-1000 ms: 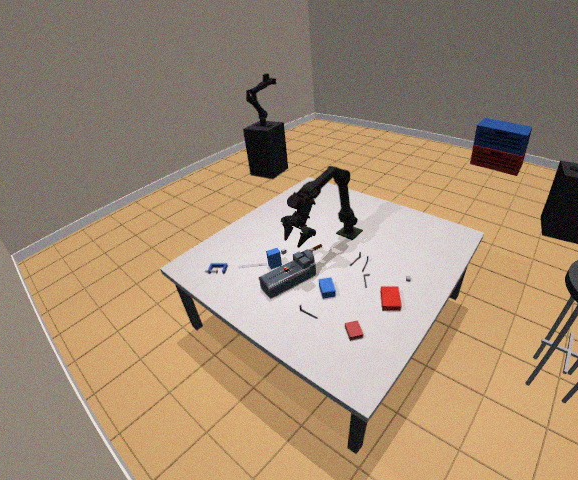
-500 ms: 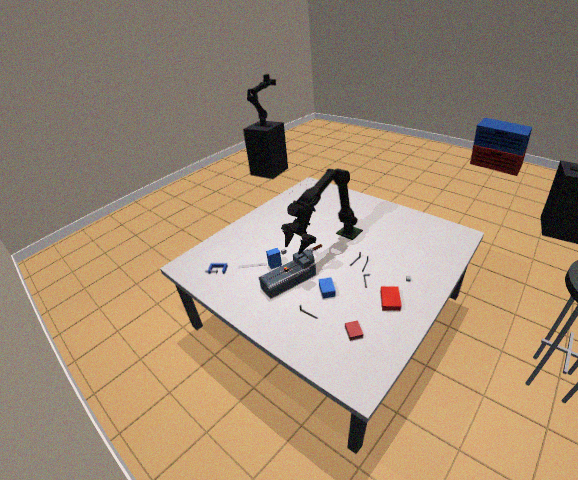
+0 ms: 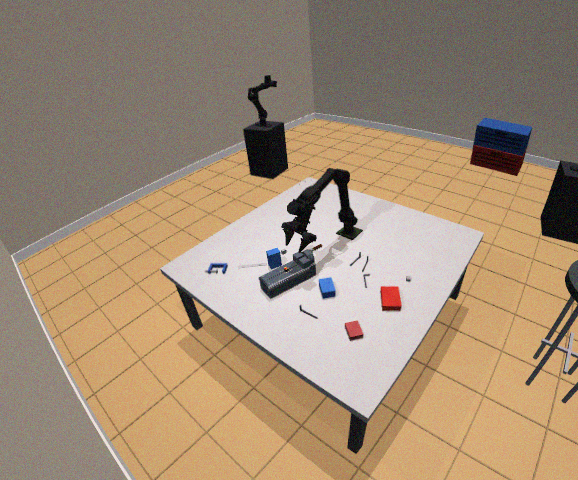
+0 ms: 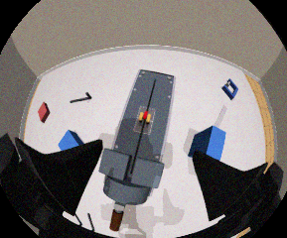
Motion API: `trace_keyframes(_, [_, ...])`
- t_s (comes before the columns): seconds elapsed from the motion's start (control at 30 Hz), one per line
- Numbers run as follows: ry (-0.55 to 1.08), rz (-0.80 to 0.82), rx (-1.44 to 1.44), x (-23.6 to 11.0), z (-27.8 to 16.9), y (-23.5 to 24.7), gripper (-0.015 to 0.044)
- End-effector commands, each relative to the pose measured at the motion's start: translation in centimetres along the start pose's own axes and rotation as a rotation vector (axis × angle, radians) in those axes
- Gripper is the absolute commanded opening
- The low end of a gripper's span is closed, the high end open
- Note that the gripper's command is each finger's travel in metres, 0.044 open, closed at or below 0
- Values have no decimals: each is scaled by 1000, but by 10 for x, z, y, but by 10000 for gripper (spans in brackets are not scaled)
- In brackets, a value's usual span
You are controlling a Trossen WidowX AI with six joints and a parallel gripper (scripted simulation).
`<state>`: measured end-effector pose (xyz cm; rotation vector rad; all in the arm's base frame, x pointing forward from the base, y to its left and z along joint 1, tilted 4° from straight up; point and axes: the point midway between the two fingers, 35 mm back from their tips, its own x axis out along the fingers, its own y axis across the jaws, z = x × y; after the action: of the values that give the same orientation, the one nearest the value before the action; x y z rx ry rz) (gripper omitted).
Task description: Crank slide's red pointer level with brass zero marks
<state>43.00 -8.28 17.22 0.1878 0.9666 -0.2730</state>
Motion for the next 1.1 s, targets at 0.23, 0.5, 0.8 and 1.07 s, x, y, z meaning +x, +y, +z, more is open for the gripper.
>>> trace_keyframes(0.23, [-27,-17,6,-31,10,10,440])
trace_keyframes(0.5, [-75,-74,17,-55,-24,28,440])
trace_keyframes(0.8, [-148,-126,37,-78,-65,39,440])
trace_keyframes(1.07, [-171,-137,44,-78,-79,40,440])
